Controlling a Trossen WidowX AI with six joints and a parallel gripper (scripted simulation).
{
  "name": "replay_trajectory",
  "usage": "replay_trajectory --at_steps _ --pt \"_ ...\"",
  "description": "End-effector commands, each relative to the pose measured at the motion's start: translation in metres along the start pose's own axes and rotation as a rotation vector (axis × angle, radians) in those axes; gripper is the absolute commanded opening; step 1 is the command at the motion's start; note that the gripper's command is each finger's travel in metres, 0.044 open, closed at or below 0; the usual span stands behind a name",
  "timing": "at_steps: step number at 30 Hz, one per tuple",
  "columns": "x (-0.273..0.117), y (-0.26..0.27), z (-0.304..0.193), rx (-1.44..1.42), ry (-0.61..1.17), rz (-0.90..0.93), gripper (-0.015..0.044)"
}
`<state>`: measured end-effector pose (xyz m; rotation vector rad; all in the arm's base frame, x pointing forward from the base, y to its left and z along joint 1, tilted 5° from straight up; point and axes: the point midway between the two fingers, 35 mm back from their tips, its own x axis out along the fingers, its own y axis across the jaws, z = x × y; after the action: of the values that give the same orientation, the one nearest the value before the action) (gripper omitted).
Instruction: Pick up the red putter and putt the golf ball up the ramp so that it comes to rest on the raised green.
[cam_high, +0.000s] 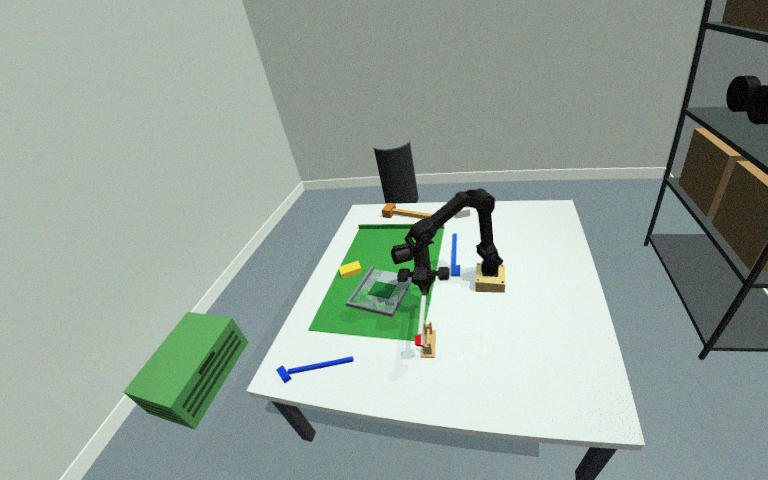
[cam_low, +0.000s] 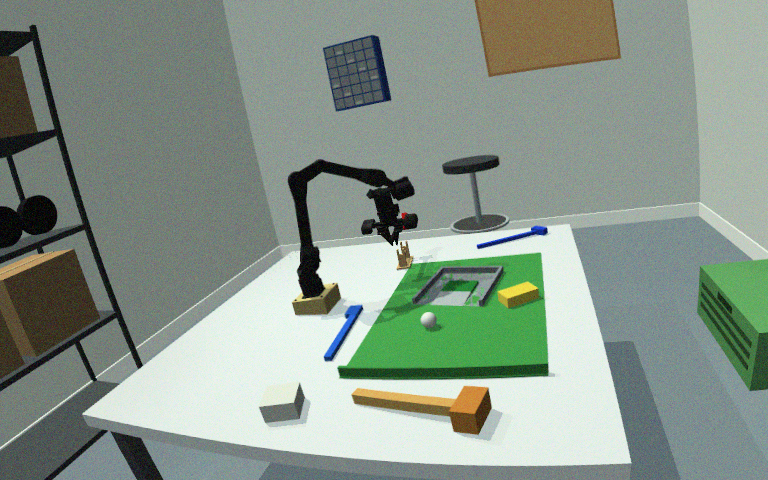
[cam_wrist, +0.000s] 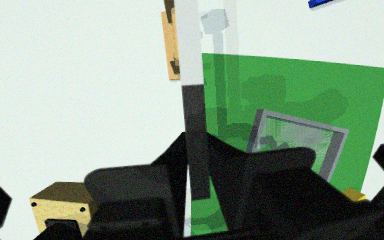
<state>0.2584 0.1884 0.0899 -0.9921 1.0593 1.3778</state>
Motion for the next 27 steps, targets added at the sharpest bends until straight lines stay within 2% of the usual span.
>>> replay_trajectory --at_steps 1,27 --pt "-0.009 -0.009 -0.019 0.093 0.003 -0.027 0.0" --pt "-0.057 -0.031 -0.163 0.76 0.081 -0.147 0.0"
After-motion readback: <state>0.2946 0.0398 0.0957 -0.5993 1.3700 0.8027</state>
